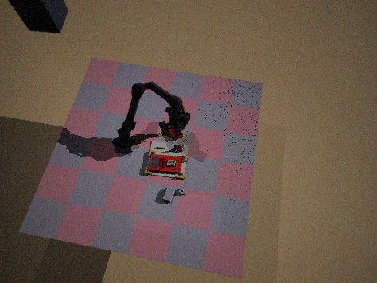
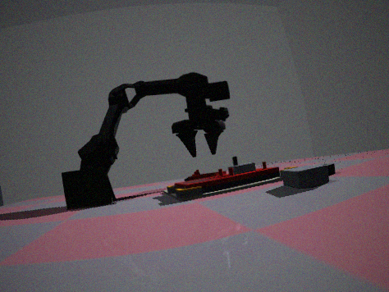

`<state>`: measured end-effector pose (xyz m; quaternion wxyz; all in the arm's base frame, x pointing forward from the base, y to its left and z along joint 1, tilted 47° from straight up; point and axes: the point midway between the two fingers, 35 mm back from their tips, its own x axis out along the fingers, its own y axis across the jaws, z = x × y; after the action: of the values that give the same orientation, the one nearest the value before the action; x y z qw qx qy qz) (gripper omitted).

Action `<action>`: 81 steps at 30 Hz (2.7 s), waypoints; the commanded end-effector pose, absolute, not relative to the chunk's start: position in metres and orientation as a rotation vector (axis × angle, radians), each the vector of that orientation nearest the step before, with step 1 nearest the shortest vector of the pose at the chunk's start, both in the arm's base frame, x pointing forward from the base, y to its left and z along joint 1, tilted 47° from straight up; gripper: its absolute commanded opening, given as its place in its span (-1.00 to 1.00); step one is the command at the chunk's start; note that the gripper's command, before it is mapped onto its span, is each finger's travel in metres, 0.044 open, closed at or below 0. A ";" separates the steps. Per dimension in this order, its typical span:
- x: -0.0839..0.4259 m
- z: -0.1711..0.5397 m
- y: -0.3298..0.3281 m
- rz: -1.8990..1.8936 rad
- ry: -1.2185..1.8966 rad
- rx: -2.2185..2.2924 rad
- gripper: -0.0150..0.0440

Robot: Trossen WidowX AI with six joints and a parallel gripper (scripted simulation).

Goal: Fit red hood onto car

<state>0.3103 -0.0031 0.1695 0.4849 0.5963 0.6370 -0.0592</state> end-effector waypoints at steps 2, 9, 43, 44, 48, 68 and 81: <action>0.311 0.167 -0.001 -0.148 1.550 1.452 1.00; 0.312 0.164 0.003 -0.148 1.550 1.452 1.00; 0.316 0.149 0.018 -0.146 1.550 1.453 1.00; 0.316 0.148 0.019 -0.146 1.550 1.454 1.00; 0.316 0.146 0.021 -0.146 1.550 1.454 1.00; 0.317 0.139 0.028 -0.144 1.550 1.455 1.00; 0.318 0.135 0.033 -0.144 1.550 1.455 1.00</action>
<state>0.3175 0.0310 0.1350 0.4858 0.5951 0.6373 -0.0602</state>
